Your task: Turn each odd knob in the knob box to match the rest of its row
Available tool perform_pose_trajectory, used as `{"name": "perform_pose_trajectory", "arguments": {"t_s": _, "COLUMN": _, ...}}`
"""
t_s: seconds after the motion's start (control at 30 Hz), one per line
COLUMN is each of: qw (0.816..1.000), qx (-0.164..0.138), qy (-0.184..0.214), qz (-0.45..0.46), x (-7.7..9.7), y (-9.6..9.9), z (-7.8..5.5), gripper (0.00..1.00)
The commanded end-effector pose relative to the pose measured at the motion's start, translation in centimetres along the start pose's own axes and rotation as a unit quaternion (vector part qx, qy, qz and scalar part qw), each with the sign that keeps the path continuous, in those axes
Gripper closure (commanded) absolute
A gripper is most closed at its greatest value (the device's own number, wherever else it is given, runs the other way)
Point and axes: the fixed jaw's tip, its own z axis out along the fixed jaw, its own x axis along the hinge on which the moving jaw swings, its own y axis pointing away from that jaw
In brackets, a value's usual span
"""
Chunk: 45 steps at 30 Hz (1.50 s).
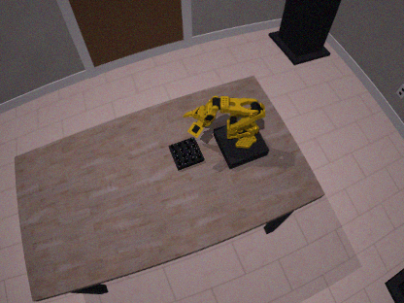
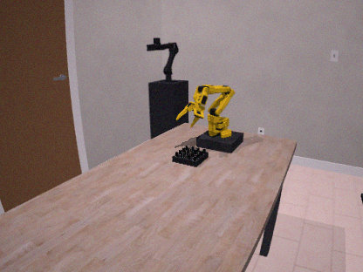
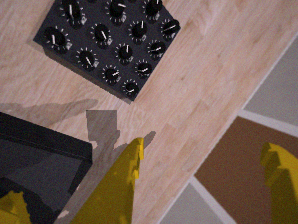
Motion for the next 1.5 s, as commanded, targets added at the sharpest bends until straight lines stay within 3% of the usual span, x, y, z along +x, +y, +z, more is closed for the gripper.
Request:
{"name": "perform_pose_trajectory", "arguments": {"t_s": 0.0, "qw": 0.998, "qx": -0.010, "qy": -0.006, "qz": 0.062, "x": -0.6, "y": 0.7, "z": 0.1, "gripper": 0.60}}
{"name": "perform_pose_trajectory", "arguments": {"t_s": 0.27, "qw": 0.988, "qx": -0.017, "qy": -0.014, "qz": 0.153, "x": -1.5, "y": 1.0, "z": 0.1, "gripper": 0.60}}
{"name": "perform_pose_trajectory", "arguments": {"t_s": 0.7, "qw": 0.948, "qx": -0.034, "qy": -0.024, "qz": 0.315, "x": -3.1, "y": 1.7, "z": 0.0, "gripper": 0.60}}
{"name": "perform_pose_trajectory", "arguments": {"t_s": 1.2, "qw": 0.912, "qx": -0.046, "qy": -0.027, "qz": 0.407, "x": -4.0, "y": 2.1, "z": -0.2, "gripper": 0.60}}
{"name": "perform_pose_trajectory", "arguments": {"t_s": 1.47, "qw": 0.903, "qx": -0.049, "qy": -0.027, "qz": 0.425, "x": -4.1, "y": 2.2, "z": -0.2, "gripper": 0.60}}
